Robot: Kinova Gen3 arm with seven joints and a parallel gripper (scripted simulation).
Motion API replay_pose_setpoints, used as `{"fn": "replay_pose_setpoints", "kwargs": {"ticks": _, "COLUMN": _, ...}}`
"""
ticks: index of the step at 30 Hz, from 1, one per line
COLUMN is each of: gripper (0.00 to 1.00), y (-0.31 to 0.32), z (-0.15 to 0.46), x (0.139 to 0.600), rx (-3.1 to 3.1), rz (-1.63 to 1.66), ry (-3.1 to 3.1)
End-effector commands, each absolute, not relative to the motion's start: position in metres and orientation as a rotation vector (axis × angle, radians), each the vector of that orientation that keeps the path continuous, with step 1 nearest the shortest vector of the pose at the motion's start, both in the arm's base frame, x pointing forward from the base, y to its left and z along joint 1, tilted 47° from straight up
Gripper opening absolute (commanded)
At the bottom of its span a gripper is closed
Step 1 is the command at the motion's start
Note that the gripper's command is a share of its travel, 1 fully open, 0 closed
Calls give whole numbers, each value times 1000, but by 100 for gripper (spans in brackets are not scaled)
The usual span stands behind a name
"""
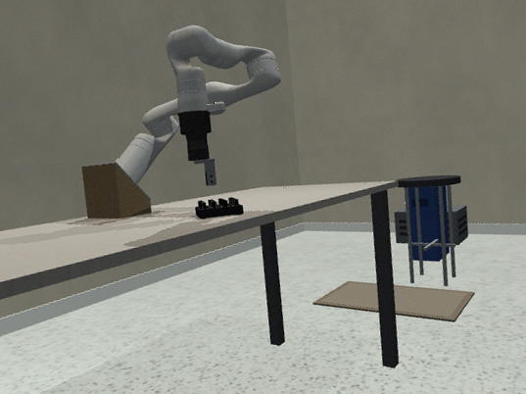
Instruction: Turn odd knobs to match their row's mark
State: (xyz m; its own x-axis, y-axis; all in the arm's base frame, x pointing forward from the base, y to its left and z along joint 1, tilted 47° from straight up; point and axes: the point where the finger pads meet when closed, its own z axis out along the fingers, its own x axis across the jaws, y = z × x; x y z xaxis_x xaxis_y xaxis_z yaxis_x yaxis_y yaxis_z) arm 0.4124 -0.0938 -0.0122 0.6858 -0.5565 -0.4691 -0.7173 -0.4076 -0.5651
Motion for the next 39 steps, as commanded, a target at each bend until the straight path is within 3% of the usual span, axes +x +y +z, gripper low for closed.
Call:
{"fn": "replay_pose_setpoints", "kwargs": {"ticks": 1, "gripper": 46, "y": -92, "z": -14, "x": 412, "rx": -2119, "rz": 265, "ry": 974}}
{"fn": "replay_pose_setpoints", "kwargs": {"ticks": 39, "gripper": 46, "y": -70, "z": -34, "x": 416, "rx": -2119, "rz": 265, "ry": 974}}
